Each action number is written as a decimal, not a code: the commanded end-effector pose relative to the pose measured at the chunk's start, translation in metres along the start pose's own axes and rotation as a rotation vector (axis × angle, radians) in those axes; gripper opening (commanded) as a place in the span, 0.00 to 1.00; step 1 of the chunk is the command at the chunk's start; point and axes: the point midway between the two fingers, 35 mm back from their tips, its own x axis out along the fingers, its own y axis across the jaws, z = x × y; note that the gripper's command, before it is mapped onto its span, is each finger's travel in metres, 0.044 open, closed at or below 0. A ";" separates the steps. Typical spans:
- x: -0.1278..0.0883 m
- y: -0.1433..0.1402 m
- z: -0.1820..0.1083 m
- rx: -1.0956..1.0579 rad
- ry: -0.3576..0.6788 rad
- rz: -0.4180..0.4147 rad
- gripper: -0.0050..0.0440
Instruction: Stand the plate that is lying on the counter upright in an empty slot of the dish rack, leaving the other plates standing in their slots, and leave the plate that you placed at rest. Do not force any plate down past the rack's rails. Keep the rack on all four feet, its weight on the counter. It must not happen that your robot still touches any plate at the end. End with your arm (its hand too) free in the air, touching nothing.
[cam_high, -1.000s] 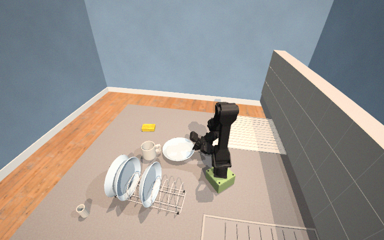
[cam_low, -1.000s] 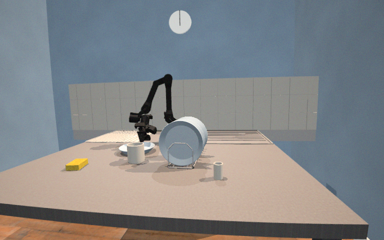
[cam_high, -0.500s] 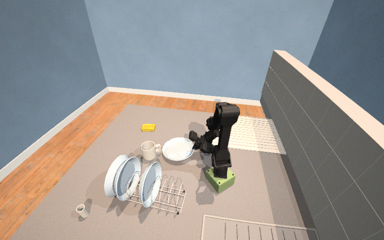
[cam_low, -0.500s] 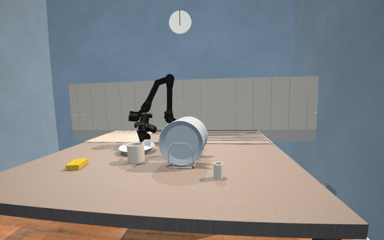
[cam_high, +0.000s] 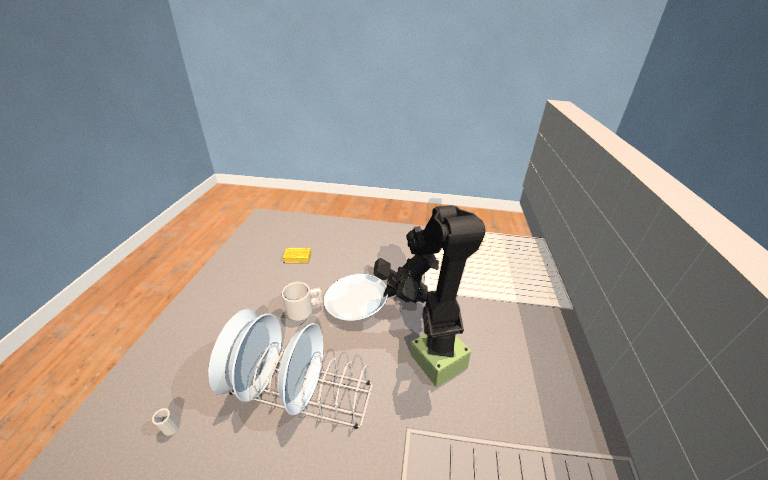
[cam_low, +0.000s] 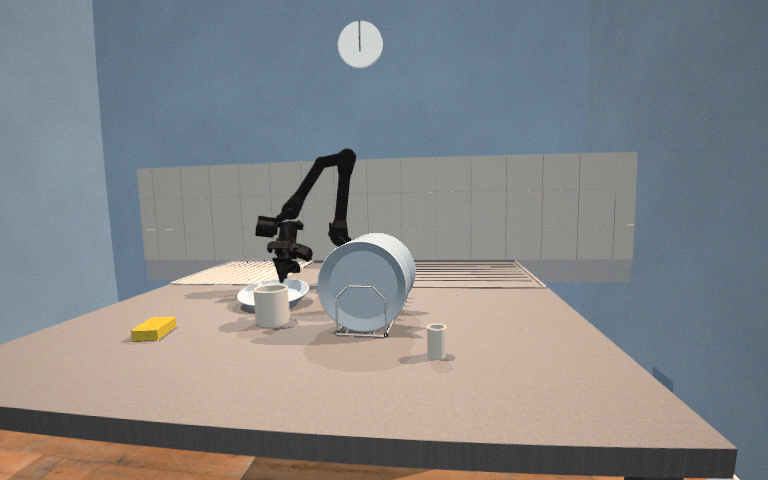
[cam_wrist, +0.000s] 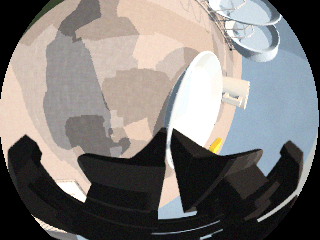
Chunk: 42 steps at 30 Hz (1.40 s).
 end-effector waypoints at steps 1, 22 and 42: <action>-0.002 -0.003 -0.001 -0.004 0.001 0.026 0.10; -0.011 -0.020 0.000 -0.005 0.003 0.141 0.10; -0.019 -0.038 0.000 -0.006 0.004 0.250 0.10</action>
